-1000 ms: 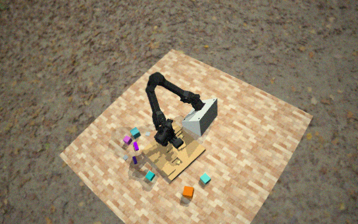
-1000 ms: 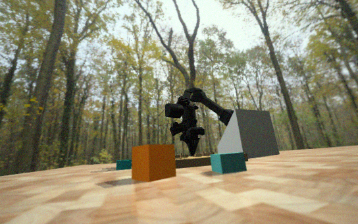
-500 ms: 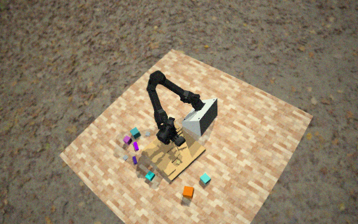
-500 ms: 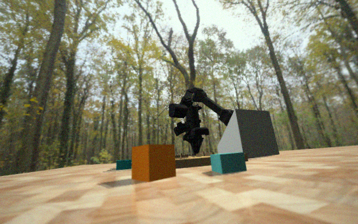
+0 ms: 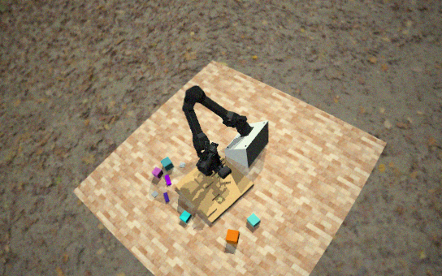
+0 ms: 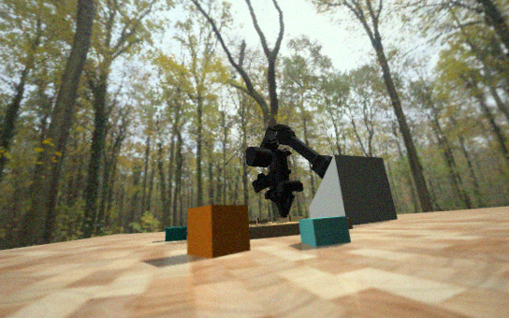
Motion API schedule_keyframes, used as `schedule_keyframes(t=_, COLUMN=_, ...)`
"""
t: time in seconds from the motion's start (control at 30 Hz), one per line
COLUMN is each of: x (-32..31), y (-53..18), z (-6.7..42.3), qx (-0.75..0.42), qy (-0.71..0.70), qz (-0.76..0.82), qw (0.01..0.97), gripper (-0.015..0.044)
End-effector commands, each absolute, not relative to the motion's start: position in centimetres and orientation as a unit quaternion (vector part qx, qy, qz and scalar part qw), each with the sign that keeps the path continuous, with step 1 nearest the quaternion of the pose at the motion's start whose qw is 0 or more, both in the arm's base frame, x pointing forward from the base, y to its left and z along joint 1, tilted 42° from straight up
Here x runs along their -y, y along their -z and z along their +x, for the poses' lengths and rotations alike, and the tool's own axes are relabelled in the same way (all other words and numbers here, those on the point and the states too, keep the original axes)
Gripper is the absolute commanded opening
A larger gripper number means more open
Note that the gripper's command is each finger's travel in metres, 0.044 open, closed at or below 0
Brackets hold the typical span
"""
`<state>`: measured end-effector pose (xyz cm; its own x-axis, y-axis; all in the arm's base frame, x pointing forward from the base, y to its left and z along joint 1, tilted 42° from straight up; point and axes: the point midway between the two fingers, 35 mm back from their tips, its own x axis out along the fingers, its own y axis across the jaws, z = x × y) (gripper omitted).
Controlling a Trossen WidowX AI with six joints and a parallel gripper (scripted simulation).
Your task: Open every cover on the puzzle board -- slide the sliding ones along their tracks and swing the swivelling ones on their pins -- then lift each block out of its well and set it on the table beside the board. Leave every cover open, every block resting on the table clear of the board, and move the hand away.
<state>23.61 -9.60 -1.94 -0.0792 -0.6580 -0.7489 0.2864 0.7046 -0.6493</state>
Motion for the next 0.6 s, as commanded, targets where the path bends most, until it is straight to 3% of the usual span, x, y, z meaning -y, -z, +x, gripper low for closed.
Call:
schedule_keyframes(t=0.0, x=9.3, y=2.1, z=23.0, qx=-0.642, qy=0.356, qz=-0.143, qw=0.664, gripper=0.0)
schedule_keyframes(t=0.57, x=8.3, y=2.8, z=21.6, qx=-0.643, qy=0.356, qz=-0.142, qw=0.663, gripper=0.0)
